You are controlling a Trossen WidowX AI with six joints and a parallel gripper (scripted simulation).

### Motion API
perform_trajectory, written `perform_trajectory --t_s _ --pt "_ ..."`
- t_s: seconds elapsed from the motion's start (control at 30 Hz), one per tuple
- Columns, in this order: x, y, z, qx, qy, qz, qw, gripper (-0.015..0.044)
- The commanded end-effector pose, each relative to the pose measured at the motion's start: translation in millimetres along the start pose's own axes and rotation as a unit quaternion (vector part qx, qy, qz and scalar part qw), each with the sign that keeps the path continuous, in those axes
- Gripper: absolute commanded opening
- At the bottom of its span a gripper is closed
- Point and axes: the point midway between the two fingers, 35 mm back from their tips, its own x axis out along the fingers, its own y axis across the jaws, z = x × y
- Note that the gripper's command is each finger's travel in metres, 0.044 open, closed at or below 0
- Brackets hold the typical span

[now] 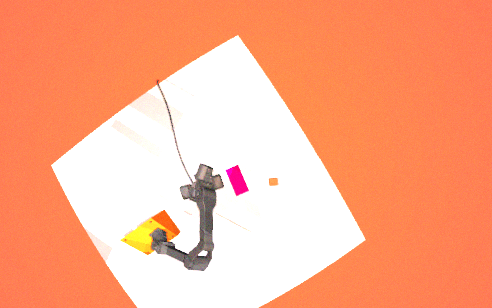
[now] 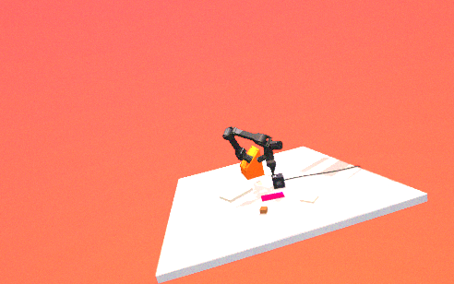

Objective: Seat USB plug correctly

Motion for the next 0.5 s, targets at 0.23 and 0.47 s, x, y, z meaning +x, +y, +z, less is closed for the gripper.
perform_trajectory --t_s 0.23,0.47 --pt "-0.2 0.2 -0.1 0.0 0.0 0.0 1.0 0.0151" --pt "-0.2 0.2 -0.1 0.0 0.0 0.0 1.0 0.0"
